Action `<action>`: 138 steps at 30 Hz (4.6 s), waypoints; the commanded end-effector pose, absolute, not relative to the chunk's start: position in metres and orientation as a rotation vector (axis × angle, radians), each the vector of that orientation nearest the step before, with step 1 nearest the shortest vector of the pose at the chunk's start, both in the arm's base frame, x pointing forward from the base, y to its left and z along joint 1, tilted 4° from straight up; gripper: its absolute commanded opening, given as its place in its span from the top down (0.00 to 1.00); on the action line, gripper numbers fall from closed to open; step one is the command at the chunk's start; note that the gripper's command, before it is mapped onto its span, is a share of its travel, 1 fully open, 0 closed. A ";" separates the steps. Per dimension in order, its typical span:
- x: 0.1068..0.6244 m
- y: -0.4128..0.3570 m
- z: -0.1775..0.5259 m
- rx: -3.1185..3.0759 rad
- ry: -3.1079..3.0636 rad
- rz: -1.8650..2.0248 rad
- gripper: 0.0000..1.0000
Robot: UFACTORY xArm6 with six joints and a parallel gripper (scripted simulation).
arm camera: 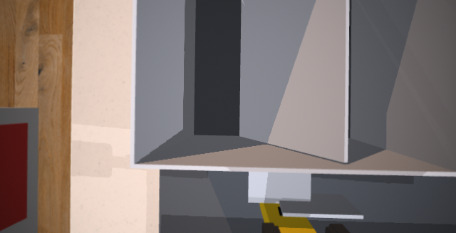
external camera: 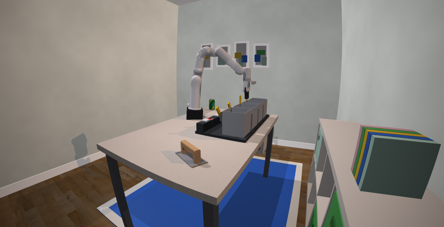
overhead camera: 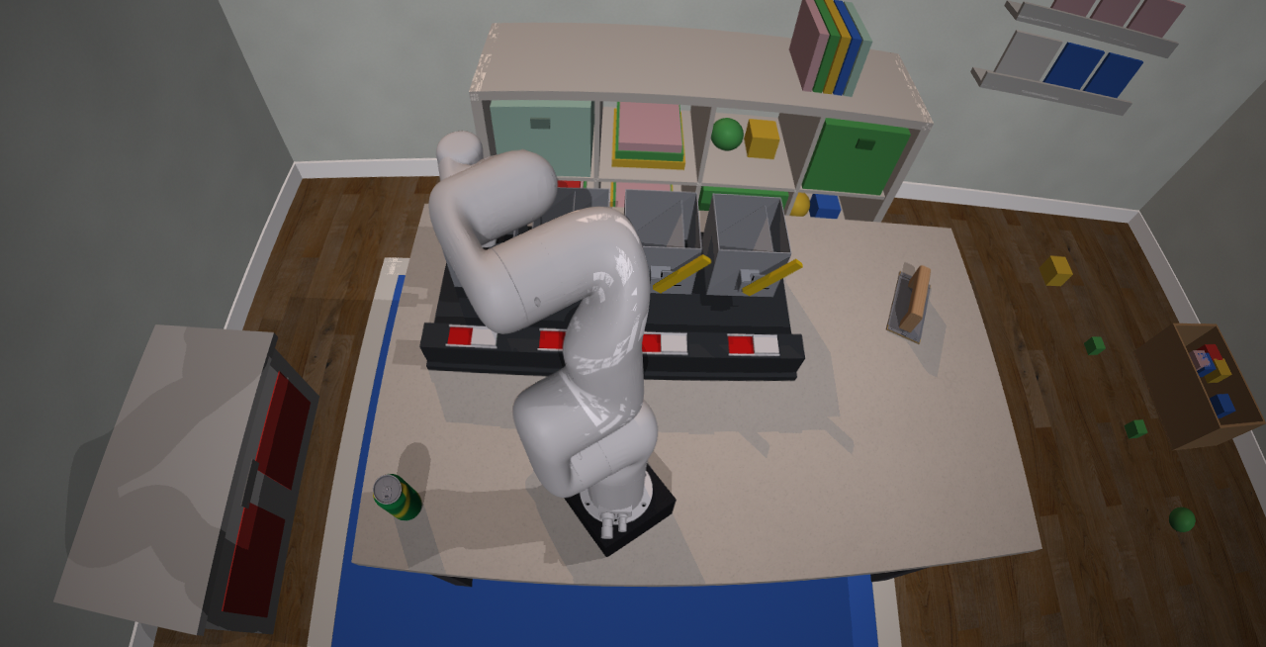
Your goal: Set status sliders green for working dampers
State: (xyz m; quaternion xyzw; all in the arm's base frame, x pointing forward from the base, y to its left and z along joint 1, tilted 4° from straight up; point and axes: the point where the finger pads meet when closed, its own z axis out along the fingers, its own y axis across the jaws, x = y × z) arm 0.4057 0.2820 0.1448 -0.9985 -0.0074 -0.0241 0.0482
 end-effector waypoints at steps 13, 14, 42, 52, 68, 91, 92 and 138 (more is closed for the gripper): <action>0.407 0.285 0.147 -3.068 -0.021 -0.079 0.81; 0.407 0.285 0.147 -3.068 -0.021 -0.079 0.81; 0.407 0.285 0.147 -3.068 -0.021 -0.079 0.61; 0.407 0.285 0.147 -3.068 -0.021 -0.079 0.61; 0.405 0.282 0.182 -3.068 -0.021 -0.079 0.61; 0.403 0.279 0.225 -3.068 -0.021 -0.079 0.61; 0.403 0.279 0.225 -3.068 -0.021 -0.079 0.61; 0.514 0.285 0.250 -3.103 -0.020 -0.081 0.61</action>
